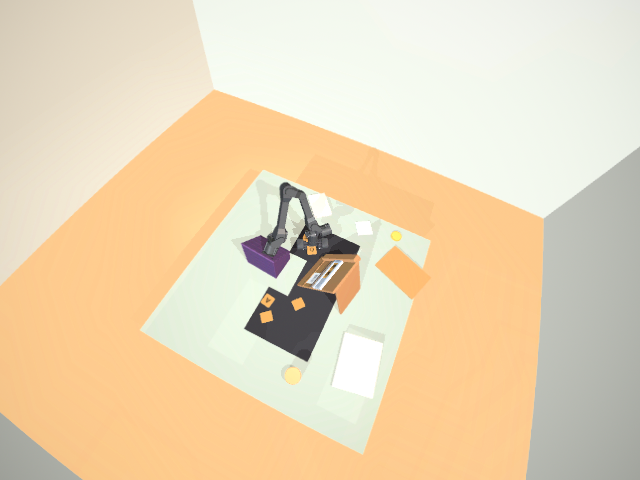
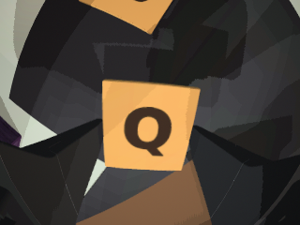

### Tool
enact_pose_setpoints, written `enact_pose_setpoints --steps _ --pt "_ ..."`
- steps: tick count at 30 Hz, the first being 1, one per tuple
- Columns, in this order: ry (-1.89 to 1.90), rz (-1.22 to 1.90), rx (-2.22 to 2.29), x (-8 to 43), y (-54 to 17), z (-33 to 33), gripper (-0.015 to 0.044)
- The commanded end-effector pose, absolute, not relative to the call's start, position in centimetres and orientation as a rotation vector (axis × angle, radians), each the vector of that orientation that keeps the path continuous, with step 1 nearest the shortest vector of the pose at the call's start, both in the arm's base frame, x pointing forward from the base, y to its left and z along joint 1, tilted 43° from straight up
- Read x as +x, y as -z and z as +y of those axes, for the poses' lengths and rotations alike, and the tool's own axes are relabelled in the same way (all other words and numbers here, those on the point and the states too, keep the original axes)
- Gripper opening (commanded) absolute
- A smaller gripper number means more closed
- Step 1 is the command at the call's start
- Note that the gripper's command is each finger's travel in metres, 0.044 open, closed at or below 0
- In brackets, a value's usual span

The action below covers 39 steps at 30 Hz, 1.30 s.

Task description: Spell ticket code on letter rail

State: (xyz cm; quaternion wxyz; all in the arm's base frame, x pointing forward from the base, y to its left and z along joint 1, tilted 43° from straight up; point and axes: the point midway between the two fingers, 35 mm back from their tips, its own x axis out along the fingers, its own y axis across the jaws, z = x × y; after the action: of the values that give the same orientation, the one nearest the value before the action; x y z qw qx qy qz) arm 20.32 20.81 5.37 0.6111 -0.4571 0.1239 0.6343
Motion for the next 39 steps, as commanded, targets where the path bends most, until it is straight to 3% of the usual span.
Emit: enact_pose_setpoints --steps 1,39 --pt "-1.429 0.297 -1.034 21.1 -6.0 21.0 0.0" --pt "-1.122 0.358 -0.81 27.8 -11.0 20.8 0.0"
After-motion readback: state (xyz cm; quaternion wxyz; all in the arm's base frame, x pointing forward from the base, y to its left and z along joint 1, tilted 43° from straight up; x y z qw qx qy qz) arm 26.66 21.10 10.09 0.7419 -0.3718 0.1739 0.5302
